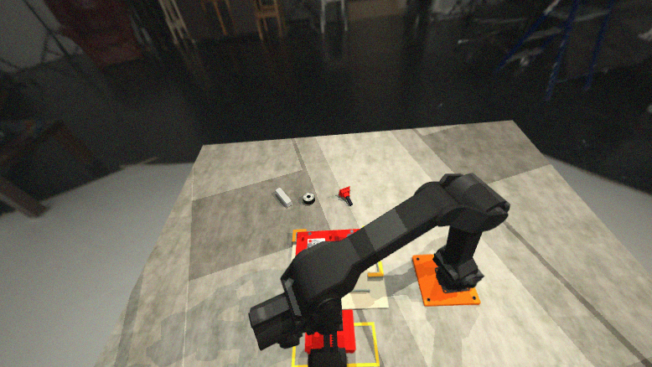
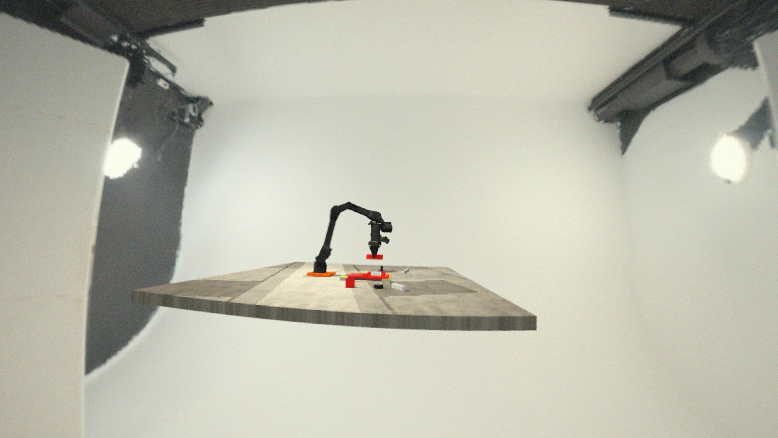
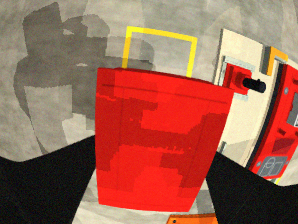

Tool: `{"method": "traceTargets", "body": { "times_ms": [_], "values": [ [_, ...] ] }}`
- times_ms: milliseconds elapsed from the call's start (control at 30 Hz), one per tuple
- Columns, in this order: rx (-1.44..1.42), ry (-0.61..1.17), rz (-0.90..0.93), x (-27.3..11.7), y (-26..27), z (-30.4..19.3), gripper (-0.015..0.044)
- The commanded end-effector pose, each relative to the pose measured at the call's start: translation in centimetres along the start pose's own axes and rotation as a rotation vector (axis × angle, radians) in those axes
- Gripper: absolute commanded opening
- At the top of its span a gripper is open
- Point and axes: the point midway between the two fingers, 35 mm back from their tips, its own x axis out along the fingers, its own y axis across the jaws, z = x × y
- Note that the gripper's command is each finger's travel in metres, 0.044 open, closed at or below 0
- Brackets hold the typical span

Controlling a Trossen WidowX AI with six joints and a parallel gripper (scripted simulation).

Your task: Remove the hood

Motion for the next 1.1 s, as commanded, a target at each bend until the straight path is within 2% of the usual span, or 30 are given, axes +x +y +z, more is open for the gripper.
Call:
{"method": "traceTargets", "body": {
  "times_ms": [0, 1067],
  "values": [
    [0.003, 0.004, 0.001, 0.4, 0.0, 0.0, 0.0000],
    [0.003, 0.004, 0.001, 2.3, 0.1, 0.1, 0.0000]
  ]
}}
